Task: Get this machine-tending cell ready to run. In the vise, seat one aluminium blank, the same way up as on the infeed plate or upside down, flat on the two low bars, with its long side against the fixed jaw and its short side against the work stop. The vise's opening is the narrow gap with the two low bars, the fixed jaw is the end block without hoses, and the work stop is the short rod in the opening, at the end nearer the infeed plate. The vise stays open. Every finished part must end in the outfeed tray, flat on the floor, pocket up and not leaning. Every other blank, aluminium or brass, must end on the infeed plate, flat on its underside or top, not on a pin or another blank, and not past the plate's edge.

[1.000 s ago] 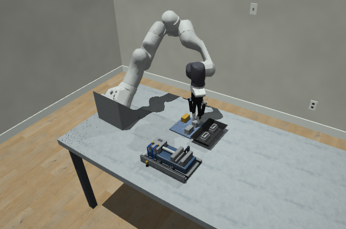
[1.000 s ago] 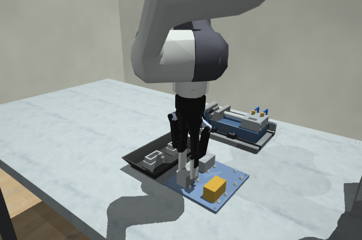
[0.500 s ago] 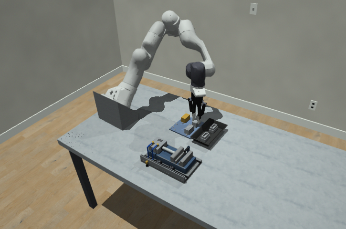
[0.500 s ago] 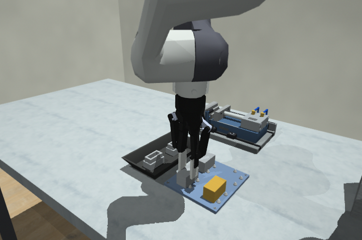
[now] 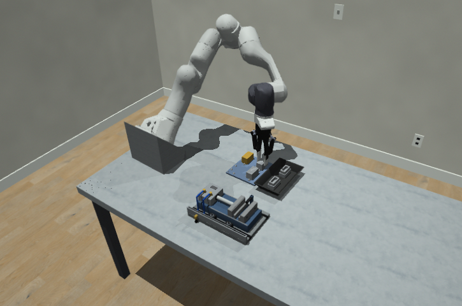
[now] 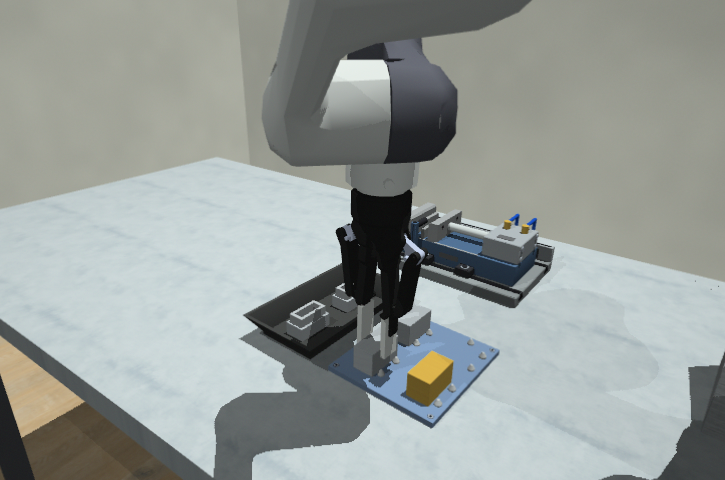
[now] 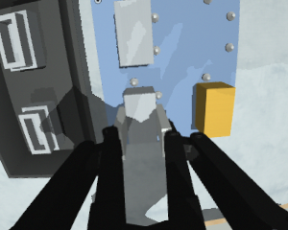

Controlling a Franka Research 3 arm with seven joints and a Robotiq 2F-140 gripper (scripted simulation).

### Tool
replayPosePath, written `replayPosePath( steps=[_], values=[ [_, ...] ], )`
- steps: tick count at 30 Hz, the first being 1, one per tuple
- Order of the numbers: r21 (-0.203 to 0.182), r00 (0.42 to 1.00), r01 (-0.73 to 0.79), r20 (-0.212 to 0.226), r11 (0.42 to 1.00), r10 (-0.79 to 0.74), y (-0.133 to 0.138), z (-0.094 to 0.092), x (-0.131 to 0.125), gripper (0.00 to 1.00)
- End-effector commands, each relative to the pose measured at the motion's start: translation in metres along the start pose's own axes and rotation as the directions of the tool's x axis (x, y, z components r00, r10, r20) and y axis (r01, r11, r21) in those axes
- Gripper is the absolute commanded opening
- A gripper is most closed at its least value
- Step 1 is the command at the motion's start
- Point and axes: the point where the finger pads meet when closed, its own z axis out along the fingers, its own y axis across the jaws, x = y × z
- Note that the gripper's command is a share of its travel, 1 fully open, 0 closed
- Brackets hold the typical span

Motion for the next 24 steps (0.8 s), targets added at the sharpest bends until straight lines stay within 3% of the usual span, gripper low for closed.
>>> replayPosePath(
  steps=[1,17,24],
  values=[
    [0.0,1.0,0.004,-0.001,1.0,-0.004,-0.0002,0.0012,-0.0002,0.0],
    [0.0,1.0,0.004,-0.001,1.0,-0.004,-0.0002,0.0006,-0.0003,0.0],
    [0.0,1.0,0.004,-0.001,1.0,-0.004,-0.0002,-0.0085,-0.0003,0.0]
  ],
)
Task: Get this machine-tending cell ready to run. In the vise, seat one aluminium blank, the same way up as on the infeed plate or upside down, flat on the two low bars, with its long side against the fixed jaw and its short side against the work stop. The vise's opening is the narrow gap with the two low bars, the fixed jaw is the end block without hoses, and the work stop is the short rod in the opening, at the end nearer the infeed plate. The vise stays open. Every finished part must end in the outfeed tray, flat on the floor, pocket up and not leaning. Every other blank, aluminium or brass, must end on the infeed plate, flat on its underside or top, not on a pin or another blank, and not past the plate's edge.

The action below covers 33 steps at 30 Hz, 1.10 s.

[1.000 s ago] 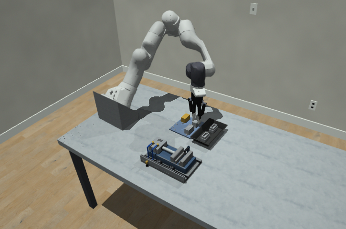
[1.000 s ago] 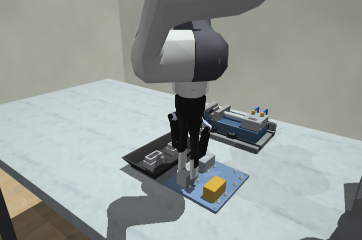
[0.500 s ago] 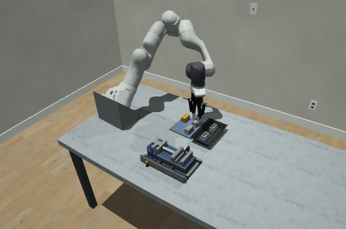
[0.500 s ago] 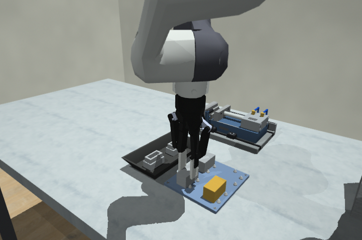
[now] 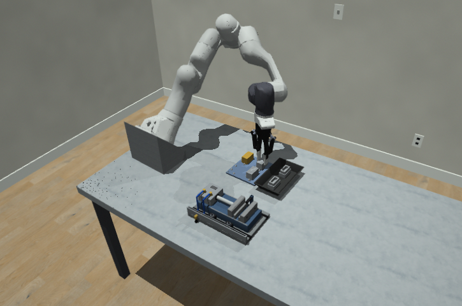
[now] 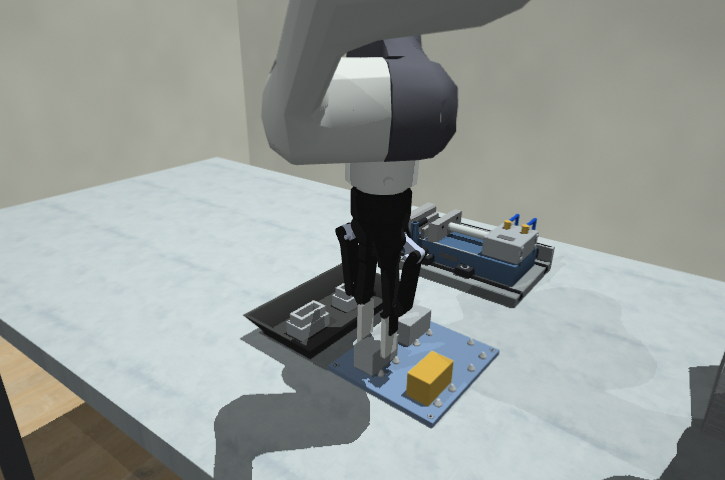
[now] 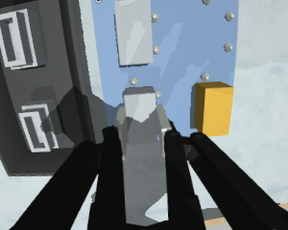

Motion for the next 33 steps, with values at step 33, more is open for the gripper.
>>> replayPosePath(
  steps=[33],
  values=[
    [0.003,1.0,-0.003,0.0,1.0,0.003,-0.001,-0.113,0.001,0.0]
  ],
)
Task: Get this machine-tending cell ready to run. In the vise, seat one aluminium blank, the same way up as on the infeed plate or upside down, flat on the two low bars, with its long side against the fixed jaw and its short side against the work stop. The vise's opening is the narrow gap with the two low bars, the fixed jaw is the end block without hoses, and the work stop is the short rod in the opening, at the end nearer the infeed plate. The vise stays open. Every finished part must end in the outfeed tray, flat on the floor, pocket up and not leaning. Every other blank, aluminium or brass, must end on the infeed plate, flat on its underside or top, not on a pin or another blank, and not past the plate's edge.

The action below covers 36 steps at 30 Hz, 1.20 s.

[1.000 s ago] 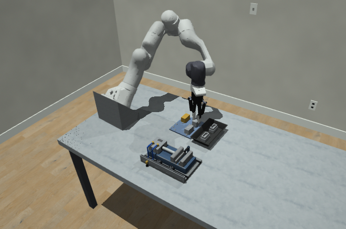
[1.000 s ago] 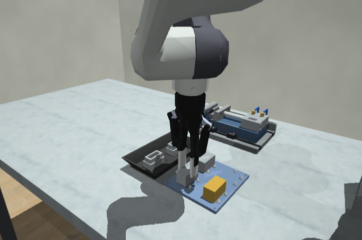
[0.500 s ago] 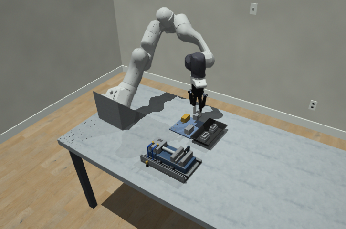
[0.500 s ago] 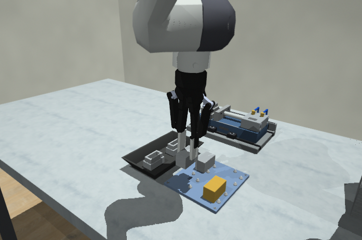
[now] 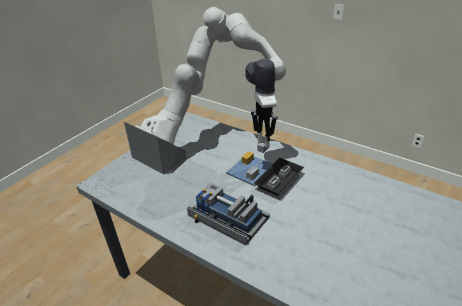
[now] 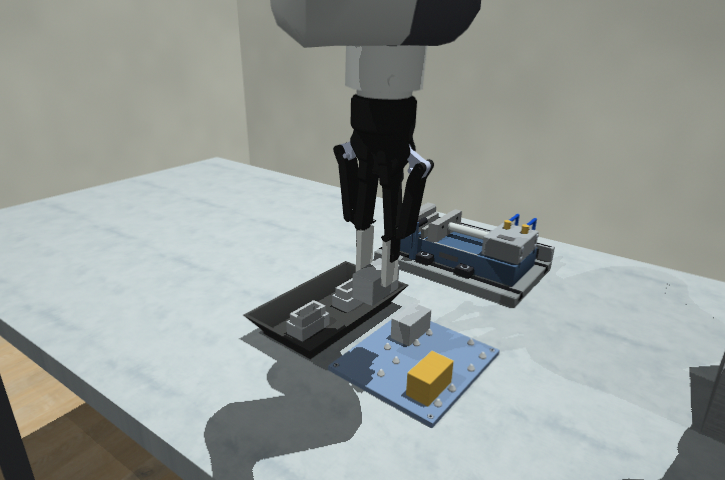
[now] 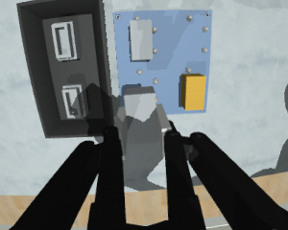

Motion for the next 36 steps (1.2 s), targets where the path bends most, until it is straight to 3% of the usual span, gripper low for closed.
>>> replayPosePath(
  steps=[1,11,14,18,20,28,35,36],
  values=[
    [-0.014,1.0,-0.024,0.003,1.0,0.024,0.004,-0.006,-0.001,0.0],
    [-0.011,1.0,-0.026,0.0,1.0,0.026,-0.001,-0.009,0.003,0.0],
    [-0.001,0.999,-0.033,-0.01,0.999,0.033,-0.017,-0.014,0.018,0.0],
    [0.017,0.998,-0.044,-0.032,0.999,0.044,-0.052,-0.026,0.057,0.0],
    [0.017,0.998,-0.044,-0.032,0.999,0.044,-0.052,-0.026,0.057,0.0],
    [0.031,0.997,-0.047,-0.063,0.998,0.049,-0.11,-0.04,0.16,0.0],
    [0.016,0.998,-0.032,-0.057,0.999,0.032,-0.131,-0.034,0.257,0.0],
    [0.016,0.998,-0.032,-0.057,0.999,0.032,-0.131,-0.034,0.257,0.0]
  ],
)
